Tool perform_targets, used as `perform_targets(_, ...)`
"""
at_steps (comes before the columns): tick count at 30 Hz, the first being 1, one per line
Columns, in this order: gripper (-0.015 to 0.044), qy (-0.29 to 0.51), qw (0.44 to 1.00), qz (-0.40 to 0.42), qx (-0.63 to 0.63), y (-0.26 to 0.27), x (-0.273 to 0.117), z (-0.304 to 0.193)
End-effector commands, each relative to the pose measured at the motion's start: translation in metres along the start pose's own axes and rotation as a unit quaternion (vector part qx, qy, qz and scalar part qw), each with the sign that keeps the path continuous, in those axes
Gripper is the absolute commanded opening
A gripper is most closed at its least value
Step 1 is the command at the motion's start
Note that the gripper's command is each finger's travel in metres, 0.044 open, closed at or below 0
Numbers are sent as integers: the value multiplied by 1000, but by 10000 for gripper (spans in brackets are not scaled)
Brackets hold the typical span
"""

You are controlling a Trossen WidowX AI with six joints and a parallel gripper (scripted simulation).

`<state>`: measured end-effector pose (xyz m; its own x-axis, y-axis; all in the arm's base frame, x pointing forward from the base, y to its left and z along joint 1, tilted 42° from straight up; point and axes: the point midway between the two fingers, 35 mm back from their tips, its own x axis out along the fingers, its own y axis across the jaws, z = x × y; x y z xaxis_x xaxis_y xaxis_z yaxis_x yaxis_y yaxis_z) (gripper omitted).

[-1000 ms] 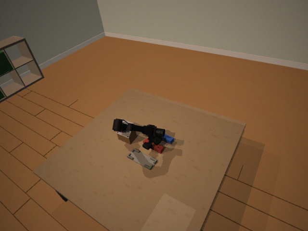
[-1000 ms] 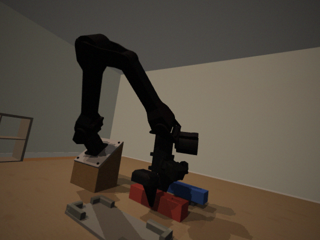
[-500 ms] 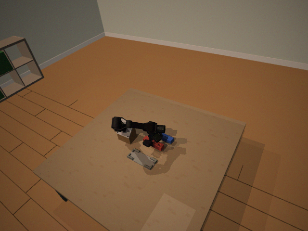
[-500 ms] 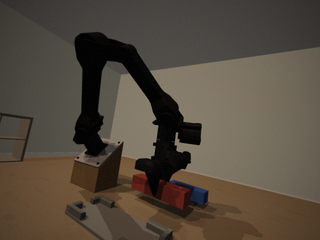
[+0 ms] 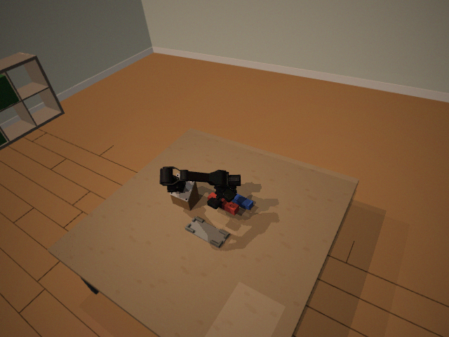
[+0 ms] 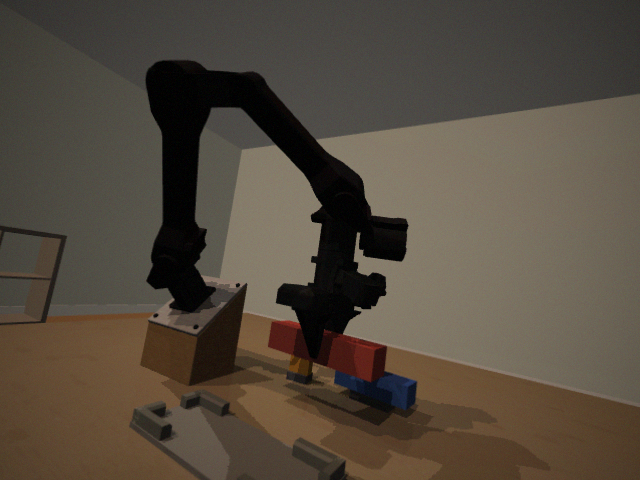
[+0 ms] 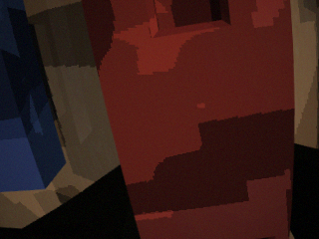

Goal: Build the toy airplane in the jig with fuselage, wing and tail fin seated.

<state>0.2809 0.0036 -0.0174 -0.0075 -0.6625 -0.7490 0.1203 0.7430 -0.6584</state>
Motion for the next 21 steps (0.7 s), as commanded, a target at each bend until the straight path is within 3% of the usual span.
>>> perform_targets(1, 0, -3, 1000, 3, 5, 0, -15, 1)
perform_targets(13, 0, -2, 1000, 1, 6, -3, -52, -4)
perform_targets(21, 0, -2, 1000, 5, 5, -16, -49, -1)
